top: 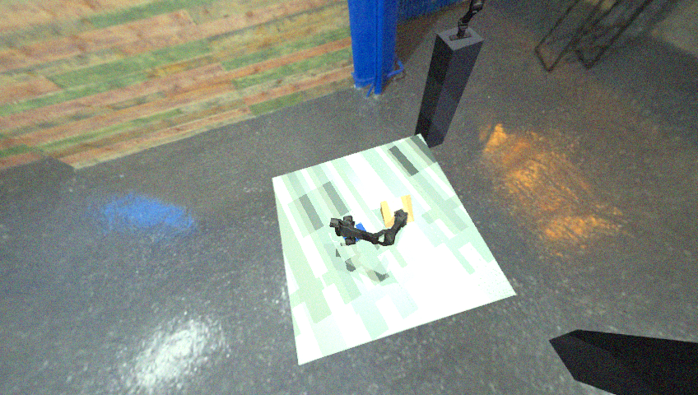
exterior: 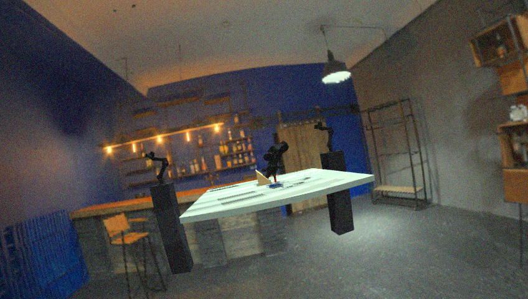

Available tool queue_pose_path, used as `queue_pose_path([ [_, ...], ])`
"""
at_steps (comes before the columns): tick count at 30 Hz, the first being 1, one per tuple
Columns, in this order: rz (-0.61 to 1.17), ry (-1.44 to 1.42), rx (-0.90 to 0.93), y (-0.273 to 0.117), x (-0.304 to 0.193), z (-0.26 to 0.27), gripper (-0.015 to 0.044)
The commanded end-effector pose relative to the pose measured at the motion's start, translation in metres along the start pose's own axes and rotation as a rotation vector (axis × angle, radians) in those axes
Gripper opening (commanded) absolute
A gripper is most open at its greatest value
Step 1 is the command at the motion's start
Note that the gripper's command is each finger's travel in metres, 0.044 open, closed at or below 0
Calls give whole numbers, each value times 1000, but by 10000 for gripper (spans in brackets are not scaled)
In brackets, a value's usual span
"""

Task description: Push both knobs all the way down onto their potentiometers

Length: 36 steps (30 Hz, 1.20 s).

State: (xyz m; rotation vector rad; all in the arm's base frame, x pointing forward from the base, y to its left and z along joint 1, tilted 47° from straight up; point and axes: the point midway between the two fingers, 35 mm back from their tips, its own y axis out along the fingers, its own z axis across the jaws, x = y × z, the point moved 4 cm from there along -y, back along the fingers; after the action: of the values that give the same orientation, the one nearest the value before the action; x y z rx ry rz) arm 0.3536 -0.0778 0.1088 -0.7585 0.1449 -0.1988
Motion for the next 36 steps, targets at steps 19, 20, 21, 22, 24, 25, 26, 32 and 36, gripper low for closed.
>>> queue_pose_path([
  [19, 1, 6, 3, 2, -1, 0, 0],
  [20, 1, 6, 3, 2, -1, 0, 0],
  [21, 1, 6, 3, 2, -1, 0, 0],
  [22, 1, 6, 3, 2, -1, 0, 0],
  [24, 1, 6, 3, 2, -1, 0, 0],
  [25, 1, 6, 3, 2, -1, 0, 0],
  [26, 1, 6, 3, 3, -1, 0, 0],
  [32, 1, 6, 3, 4, -1, 0, 0],
  [36, 1, 6, 3, 4, -1, 0, 0],
])
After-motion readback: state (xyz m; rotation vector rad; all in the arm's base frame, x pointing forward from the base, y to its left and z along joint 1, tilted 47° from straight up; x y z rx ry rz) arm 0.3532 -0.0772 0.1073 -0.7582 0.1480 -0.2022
